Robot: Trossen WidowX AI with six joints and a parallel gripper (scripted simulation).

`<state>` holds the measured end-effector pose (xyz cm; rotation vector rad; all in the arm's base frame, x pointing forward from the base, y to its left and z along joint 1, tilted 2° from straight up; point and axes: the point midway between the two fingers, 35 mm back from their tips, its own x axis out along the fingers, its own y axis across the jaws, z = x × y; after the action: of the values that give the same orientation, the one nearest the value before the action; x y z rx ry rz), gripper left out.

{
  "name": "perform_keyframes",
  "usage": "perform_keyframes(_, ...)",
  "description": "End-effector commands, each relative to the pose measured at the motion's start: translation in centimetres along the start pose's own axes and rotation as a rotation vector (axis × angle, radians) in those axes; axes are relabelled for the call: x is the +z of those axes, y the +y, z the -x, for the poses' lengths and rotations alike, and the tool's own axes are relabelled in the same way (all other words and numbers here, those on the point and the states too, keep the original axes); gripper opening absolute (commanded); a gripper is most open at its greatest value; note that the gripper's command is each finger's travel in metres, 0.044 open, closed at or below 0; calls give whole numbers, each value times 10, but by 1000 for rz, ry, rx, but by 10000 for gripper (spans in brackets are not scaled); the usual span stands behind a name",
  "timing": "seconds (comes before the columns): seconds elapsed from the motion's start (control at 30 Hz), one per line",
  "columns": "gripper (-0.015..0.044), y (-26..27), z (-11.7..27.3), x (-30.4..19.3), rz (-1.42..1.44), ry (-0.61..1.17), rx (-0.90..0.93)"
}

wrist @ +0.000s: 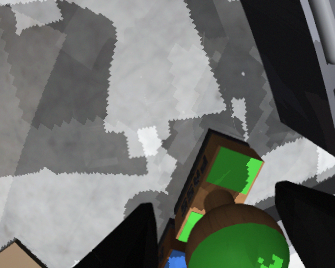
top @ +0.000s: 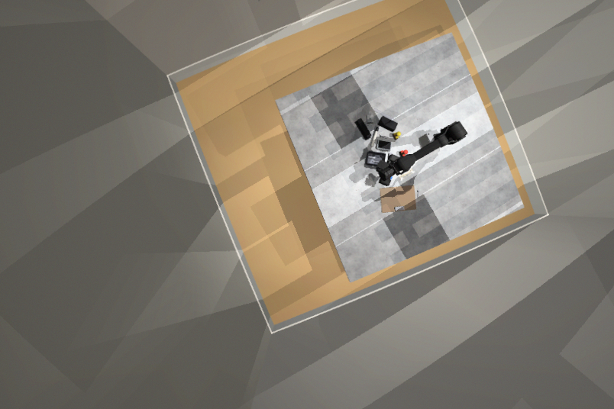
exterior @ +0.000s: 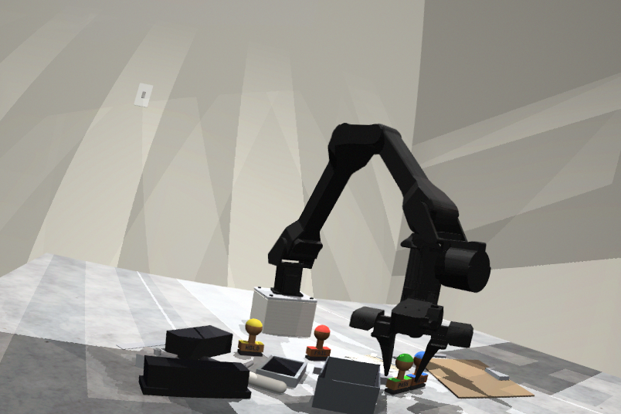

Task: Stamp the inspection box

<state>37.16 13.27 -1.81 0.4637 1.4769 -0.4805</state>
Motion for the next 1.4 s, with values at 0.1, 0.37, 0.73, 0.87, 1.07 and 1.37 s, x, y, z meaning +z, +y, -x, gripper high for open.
perform_keyframes(0.1,162,0,-1,0,0,1,-1)
perform_keyframes(0.37,108,0,-1,0,0,1,-1)
perform_keyframes(0.73,0,0,2,0,0,0,0)
perform_keyframes(0.87,0,0,4,0,0,0,0)
perform_keyframes(1.07,0,0,7,0,0,0,0)
perform_keyframes(1.37,0,0,11,0,0,0,1)
